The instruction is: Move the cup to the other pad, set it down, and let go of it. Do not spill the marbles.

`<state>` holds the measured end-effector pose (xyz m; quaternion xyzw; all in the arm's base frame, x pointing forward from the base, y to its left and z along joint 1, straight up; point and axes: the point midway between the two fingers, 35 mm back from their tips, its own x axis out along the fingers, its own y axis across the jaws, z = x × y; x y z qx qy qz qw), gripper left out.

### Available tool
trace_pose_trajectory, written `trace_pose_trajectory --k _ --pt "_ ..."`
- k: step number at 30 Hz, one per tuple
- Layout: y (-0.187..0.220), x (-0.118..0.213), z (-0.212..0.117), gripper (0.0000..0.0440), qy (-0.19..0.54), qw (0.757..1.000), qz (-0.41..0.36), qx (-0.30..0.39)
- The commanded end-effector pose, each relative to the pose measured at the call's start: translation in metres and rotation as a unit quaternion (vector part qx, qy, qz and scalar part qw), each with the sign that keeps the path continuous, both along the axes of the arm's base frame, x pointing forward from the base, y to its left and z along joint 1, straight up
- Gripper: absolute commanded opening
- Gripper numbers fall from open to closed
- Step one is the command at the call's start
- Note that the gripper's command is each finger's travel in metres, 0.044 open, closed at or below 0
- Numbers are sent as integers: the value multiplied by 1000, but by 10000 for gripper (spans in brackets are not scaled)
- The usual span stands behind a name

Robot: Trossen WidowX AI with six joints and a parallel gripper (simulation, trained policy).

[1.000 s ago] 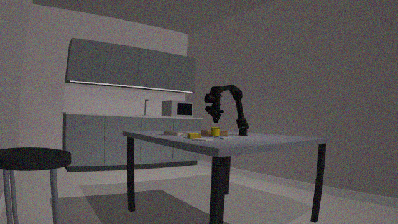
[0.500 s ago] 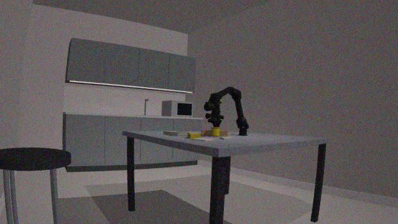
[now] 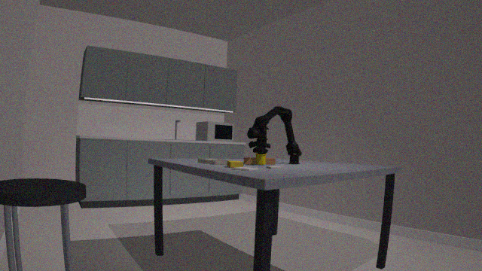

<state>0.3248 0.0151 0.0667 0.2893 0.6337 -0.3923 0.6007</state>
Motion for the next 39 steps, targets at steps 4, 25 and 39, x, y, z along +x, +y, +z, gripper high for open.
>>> trace_pose_trajectory --k 4,25,39 --pt "-5 -5 11 29 -2 1000 -2 -2" --pt "-41 -25 68 19 -50 996 -76 7" --pt "-71 -34 73 10 -85 989 -122 2"
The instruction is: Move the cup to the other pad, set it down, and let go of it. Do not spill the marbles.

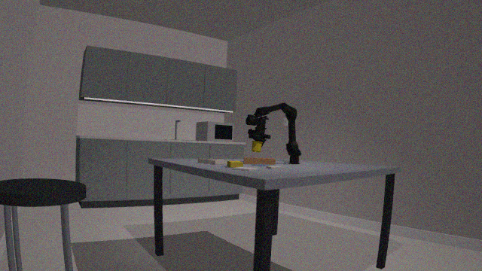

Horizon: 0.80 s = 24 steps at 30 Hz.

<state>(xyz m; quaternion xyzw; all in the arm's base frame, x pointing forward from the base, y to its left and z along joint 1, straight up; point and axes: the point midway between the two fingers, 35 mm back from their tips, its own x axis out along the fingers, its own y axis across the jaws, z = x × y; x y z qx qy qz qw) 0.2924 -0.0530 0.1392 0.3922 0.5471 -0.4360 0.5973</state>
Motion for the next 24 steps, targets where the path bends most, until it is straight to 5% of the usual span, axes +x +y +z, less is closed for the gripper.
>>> trace_pose_trajectory --k 1,24 --pt "-5 -3 1 9 -10 1000 -7 0" --pt "-36 -25 -27 0 -45 997 -62 -11"
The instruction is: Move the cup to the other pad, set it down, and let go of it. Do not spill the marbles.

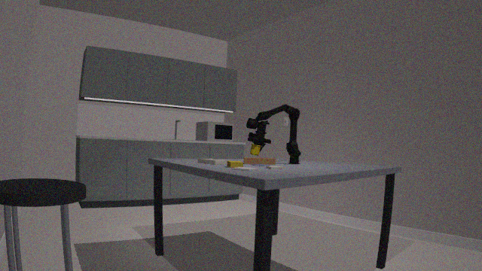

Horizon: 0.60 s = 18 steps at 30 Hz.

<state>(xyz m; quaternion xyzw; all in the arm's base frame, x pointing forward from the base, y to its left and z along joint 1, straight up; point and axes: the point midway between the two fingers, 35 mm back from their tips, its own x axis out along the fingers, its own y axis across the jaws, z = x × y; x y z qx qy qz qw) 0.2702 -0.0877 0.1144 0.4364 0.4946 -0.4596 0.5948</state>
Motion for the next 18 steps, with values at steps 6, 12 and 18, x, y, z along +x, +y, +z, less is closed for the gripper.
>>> trace_pose_trajectory --k 6,12,18 --pt "-3 -10 -15 0 -9 1000 -11 -4" --pt "-4 -20 -28 5 -8 1000 -19 -4" --pt "-5 -30 -38 26 -3 1000 -30 -6"
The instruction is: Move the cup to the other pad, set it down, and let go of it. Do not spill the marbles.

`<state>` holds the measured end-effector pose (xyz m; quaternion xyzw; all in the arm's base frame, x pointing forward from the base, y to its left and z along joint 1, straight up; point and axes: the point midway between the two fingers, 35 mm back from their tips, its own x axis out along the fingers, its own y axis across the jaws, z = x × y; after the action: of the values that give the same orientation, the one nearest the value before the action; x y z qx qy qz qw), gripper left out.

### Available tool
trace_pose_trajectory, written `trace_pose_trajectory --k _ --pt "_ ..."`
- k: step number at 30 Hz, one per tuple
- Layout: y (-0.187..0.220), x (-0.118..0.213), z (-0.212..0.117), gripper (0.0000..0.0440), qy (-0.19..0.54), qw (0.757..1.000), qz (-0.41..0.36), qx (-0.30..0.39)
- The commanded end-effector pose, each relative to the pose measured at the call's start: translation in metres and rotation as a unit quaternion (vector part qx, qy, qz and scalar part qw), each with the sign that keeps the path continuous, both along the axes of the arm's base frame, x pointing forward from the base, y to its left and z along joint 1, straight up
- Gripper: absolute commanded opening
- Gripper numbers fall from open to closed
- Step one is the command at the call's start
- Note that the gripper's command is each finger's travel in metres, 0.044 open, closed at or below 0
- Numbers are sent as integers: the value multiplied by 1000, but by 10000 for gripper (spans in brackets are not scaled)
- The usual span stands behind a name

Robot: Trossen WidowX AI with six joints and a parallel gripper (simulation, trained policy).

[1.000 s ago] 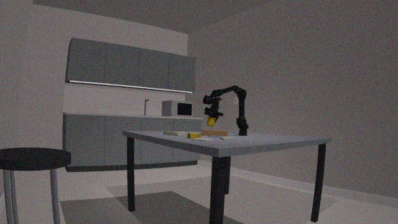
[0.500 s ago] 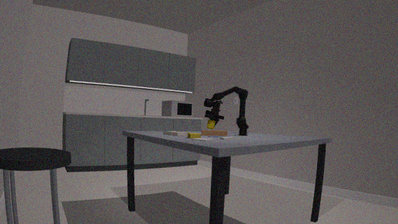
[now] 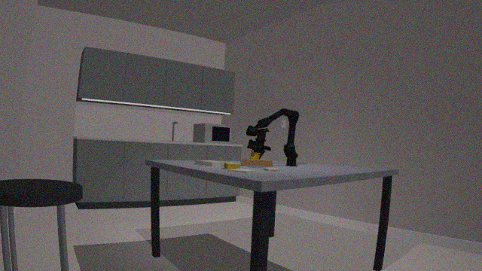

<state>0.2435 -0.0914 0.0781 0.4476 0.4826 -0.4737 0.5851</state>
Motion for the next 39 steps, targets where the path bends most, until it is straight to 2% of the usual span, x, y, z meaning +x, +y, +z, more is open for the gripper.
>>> trace_pose_trajectory --k 1,6,11,23,39 --pt "-2 -6 -3 31 0 1000 -8 -5" --pt "-5 -10 -8 75 -6 1000 -15 -8" --pt "-10 -5 -4 165 -36 999 -21 -11" --pt "-7 -11 11 191 -77 997 -20 -4" --pt "-10 -20 47 284 -132 990 -36 -10"
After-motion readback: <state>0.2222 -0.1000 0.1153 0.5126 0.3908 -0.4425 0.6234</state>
